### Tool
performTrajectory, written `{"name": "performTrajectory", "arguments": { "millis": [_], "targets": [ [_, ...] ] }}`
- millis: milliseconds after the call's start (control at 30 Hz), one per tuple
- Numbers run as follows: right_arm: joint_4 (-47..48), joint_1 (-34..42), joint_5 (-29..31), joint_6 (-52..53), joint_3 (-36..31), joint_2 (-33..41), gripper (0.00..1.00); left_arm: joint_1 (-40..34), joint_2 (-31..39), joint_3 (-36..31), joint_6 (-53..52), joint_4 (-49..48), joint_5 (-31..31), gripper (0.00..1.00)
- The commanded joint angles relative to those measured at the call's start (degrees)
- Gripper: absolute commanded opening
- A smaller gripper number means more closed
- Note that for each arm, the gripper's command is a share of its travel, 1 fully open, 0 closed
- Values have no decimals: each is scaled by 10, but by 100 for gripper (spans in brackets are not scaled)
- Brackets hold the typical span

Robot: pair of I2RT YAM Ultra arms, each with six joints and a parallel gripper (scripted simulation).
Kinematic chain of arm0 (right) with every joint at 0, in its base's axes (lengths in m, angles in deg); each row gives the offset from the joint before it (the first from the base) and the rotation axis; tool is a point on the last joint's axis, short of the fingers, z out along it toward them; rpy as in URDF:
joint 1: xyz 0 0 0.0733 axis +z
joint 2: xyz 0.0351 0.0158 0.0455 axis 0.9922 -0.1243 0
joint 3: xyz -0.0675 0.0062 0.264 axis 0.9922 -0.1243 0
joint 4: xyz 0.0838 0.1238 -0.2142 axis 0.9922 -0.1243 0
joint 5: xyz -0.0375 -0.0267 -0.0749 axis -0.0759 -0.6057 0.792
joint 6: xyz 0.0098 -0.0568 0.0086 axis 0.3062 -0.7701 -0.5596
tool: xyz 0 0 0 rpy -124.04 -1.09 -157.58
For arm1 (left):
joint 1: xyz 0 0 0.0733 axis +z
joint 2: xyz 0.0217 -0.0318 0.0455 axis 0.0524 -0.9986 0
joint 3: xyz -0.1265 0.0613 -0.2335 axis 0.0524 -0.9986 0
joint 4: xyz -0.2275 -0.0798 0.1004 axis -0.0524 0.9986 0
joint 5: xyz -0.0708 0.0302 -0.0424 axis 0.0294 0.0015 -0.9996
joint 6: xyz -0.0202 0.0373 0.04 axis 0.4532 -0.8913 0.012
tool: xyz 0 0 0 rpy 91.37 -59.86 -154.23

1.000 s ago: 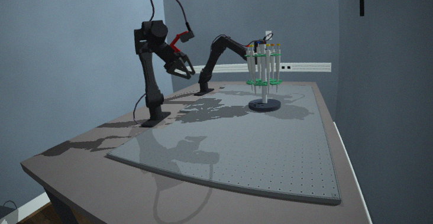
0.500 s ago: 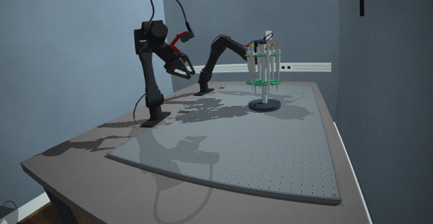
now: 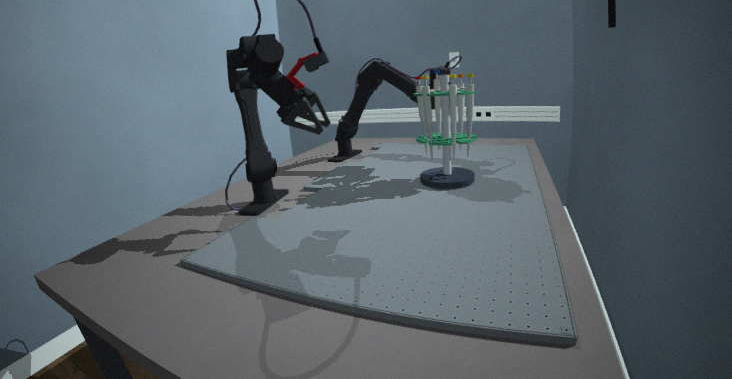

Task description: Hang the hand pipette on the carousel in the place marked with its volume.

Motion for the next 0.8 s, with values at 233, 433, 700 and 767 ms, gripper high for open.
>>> {"name": "performTrajectory", "arguments": {
  "millis": [233, 433, 700, 767],
  "targets": [
    [8, -5, -12, -3, 14, 0, 100, -8, 13, 8, -2, -22, -3, 12],
    [8, -5, -12, -3, 14, 0, 100, -8, 7, 1, -3, -22, -4, 12],
    [8, -5, -12, -3, 14, 0, 100, -8, 7, 3, -3, -26, -4, 12],
    [8, -5, -12, -3, 14, 0, 100, -8, 7, 3, -2, -26, -4, 12]
  ]
}}
